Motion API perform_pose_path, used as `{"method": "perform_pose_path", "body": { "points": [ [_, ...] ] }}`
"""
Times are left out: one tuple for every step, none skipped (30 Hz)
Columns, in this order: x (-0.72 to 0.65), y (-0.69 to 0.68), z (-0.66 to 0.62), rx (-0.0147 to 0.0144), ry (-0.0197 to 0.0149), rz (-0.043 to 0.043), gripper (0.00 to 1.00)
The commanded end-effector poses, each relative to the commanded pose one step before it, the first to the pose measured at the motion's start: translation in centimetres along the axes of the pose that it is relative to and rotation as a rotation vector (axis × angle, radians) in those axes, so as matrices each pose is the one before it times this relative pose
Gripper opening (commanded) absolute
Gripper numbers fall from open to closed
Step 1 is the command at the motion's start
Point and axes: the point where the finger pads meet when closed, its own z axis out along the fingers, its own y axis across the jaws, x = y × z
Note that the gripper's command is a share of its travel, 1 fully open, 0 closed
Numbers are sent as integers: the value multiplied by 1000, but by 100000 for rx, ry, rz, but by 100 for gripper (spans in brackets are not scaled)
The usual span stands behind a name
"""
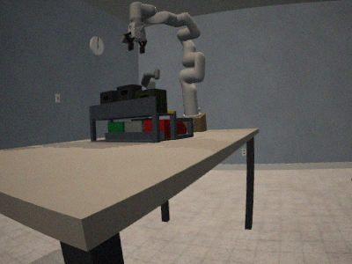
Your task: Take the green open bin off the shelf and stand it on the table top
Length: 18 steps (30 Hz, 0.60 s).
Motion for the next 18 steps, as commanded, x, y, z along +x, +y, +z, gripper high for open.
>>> {"method": "perform_pose_path", "body": {
  "points": [
    [18, -221, 1131, 1485, 258, -27, 100],
    [0, 0, 0, 0, 0, 0, 100],
    [0, 0, 0, 0, 0, 0, 100],
    [0, 0, 0, 0, 0, 0, 100],
    [0, 0, 0, 0, 0, 0, 100],
    [0, 0, 0, 0, 0, 0, 100],
    [0, 0, 0, 0, 0, 0, 100],
    [0, 0, 0, 0, 0, 0, 100],
    [0, 0, 0, 0, 0, 0, 100],
    [0, -17, 906, 70, 13, -8, 100],
    [1, -4, 1000, -15, -4, 2, 100],
    [1, -5, 1000, -15, -4, 2, 100],
    [1, -5, 1000, -15, -4, 2, 100],
    [1, -5, 1000, -15, -4, 2, 100],
    [0, 0, 0, 0, 0, 0, 100],
    [0, 0, 0, 0, 0, 0, 100],
    [0, 0, 0, 0, 0, 0, 100],
    [0, 0, 0, 0, 0, 0, 100]
  ]
}}
